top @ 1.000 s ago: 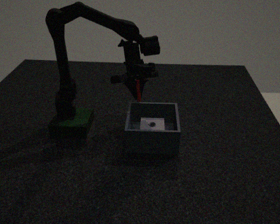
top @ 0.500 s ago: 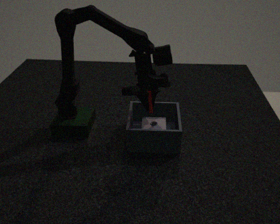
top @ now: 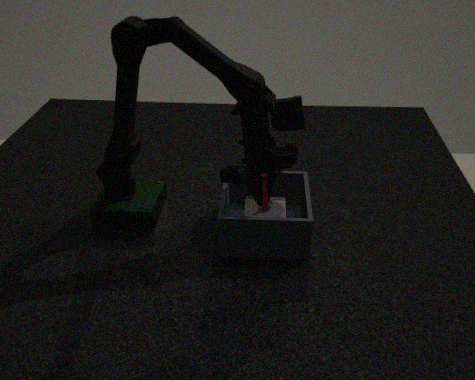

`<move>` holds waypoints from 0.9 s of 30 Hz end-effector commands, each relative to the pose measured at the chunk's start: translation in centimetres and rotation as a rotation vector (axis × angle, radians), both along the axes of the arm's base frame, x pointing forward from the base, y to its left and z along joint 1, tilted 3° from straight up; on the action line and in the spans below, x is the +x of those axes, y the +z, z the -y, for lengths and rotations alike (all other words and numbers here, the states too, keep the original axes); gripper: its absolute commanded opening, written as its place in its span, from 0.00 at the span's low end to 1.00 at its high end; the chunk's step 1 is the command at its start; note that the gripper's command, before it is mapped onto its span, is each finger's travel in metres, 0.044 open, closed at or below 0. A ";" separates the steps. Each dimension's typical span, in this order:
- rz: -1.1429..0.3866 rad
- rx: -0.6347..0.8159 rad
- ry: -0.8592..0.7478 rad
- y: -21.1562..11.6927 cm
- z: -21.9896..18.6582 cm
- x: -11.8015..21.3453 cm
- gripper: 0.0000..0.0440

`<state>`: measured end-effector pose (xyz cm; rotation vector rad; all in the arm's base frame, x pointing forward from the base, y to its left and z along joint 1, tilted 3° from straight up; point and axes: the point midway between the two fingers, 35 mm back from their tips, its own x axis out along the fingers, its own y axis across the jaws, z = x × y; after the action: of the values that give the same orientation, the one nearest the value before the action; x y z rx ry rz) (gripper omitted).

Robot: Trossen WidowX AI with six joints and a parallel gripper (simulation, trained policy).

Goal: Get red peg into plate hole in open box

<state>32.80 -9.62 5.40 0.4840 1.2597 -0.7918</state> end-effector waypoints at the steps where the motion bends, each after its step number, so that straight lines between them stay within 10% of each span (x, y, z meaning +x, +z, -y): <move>1: -0.014 0.022 0.014 -0.8 0.3 0.1 0.34; 5: -0.018 0.015 0.047 -0.2 1.1 0.7 0.35; 16: 0.027 0.084 0.069 1.8 1.8 4.7 0.99; 27: 0.108 0.159 0.116 4.5 1.0 9.3 1.00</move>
<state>38.15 -11.55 7.79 0.5271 1.3685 -0.6409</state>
